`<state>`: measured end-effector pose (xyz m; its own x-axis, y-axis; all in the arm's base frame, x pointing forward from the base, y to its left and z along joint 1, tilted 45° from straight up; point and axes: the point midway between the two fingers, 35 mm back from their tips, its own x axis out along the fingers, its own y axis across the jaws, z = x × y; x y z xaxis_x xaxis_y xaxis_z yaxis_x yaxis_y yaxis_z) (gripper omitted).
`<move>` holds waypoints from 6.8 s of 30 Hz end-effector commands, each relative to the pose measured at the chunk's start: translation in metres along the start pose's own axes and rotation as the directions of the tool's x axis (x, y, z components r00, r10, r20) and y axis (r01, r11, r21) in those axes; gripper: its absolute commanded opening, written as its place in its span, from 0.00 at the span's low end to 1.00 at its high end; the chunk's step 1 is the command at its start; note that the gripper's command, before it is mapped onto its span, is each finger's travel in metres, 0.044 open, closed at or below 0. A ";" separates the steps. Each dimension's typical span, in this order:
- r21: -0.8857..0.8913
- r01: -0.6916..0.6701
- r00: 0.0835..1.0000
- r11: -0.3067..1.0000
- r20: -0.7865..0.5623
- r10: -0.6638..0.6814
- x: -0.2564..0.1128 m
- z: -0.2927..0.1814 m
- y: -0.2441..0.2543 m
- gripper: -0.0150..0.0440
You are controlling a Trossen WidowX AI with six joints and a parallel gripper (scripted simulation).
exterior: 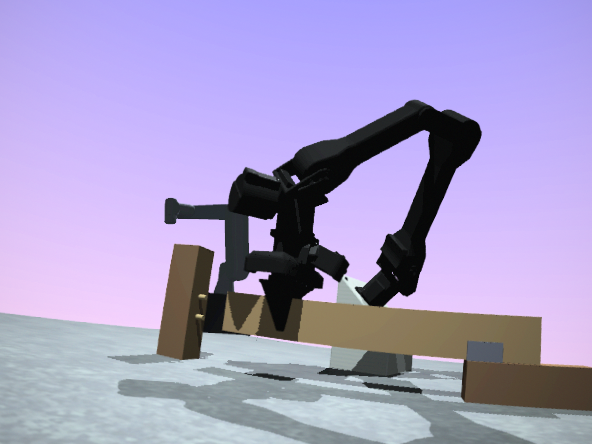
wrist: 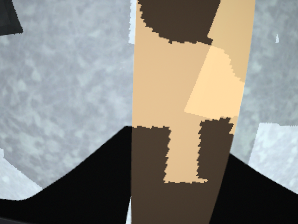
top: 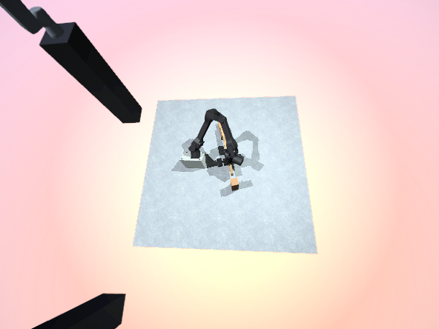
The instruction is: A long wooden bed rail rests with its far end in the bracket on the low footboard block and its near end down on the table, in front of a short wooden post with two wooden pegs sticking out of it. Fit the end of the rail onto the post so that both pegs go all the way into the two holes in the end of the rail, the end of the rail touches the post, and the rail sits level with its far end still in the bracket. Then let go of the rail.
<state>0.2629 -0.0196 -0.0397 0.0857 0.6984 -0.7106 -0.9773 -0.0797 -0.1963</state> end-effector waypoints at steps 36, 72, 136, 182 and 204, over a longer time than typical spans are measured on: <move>-0.001 0.001 1.000 1.000 -0.002 -0.001 -0.002 -0.010 -0.002 0.25; -0.001 0.001 1.000 1.000 -0.002 -0.001 -0.002 -0.020 -0.002 0.25; -0.002 0.001 1.000 1.000 -0.004 -0.001 -0.002 -0.039 -0.002 0.25; -0.002 0.001 1.000 1.000 -0.004 -0.001 -0.003 -0.053 -0.003 0.25; 0.000 -0.005 1.000 1.000 0.000 0.005 -0.001 -0.054 -0.001 0.70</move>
<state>0.2738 -0.0588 -0.0753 0.0805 0.6981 -0.7115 -0.9780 -0.0827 -0.1918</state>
